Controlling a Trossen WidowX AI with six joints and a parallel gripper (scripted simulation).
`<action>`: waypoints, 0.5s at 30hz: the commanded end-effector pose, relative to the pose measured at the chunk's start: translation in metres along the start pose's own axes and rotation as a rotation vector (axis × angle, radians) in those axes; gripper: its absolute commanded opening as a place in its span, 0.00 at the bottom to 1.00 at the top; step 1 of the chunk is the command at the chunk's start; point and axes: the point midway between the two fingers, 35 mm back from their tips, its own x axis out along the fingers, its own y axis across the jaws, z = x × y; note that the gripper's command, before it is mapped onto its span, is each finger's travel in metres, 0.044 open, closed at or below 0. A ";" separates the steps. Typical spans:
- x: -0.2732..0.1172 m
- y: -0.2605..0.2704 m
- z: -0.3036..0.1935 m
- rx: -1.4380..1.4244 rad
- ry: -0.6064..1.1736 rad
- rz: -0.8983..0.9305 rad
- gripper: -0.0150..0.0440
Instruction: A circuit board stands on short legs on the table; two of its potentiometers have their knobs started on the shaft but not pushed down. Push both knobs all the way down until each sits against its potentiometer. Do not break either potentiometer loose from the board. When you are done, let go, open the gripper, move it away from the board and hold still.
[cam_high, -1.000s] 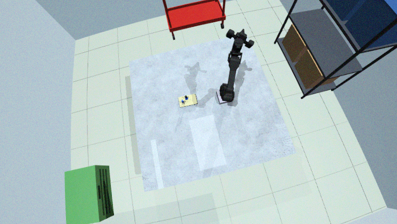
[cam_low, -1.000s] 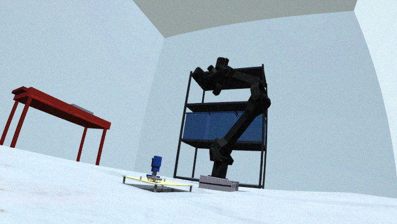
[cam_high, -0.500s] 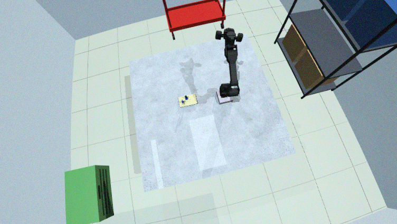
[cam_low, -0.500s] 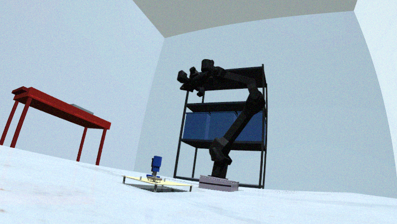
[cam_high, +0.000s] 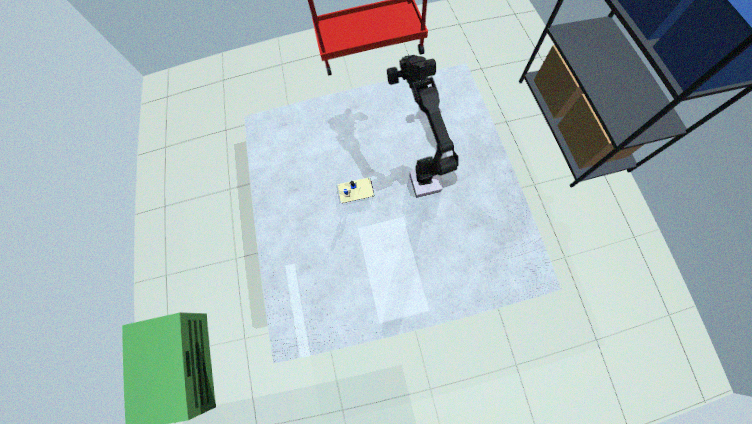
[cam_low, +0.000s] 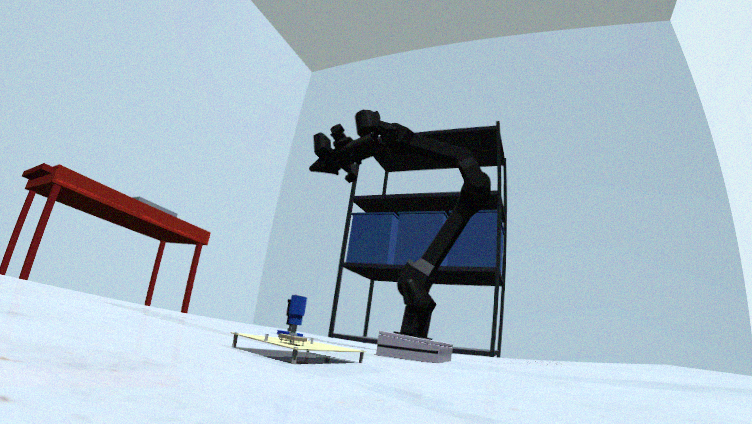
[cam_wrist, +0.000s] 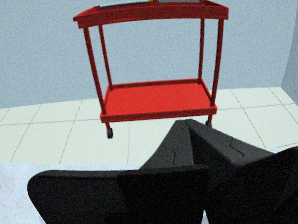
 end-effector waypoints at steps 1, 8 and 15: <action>0.009 0.023 -0.011 -0.041 0.052 0.071 0.25; 0.021 0.070 -0.035 -0.164 0.150 0.205 0.25; 0.026 0.116 -0.061 -0.312 0.228 0.331 0.25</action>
